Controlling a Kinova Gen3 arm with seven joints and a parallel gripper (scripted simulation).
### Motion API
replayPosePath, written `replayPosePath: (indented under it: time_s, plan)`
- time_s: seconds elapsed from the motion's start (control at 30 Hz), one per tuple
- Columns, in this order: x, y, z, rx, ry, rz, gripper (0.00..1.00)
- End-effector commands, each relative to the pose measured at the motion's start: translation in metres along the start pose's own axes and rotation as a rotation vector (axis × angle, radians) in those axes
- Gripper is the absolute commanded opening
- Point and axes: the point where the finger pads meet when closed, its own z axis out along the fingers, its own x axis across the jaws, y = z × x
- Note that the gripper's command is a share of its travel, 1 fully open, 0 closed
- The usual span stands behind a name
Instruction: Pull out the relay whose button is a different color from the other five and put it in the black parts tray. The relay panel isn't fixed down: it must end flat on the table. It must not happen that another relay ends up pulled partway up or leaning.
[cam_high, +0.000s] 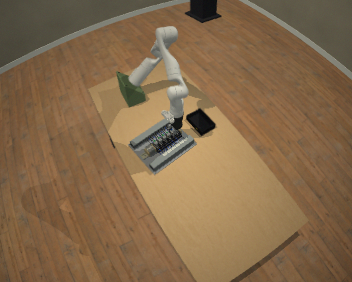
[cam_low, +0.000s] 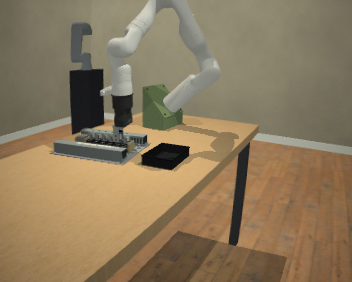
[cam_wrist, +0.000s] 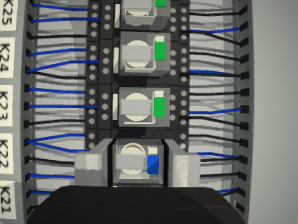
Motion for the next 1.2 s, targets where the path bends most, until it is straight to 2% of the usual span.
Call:
replayPosePath:
  time_s: [0.0, 1.17]
  plan:
    - [-0.0001, -0.0004, -0.0010, 0.001, -0.008, 0.000, 0.00]
    - [0.0015, -0.0004, -0.0012, 0.001, -0.060, 0.000, 0.00]
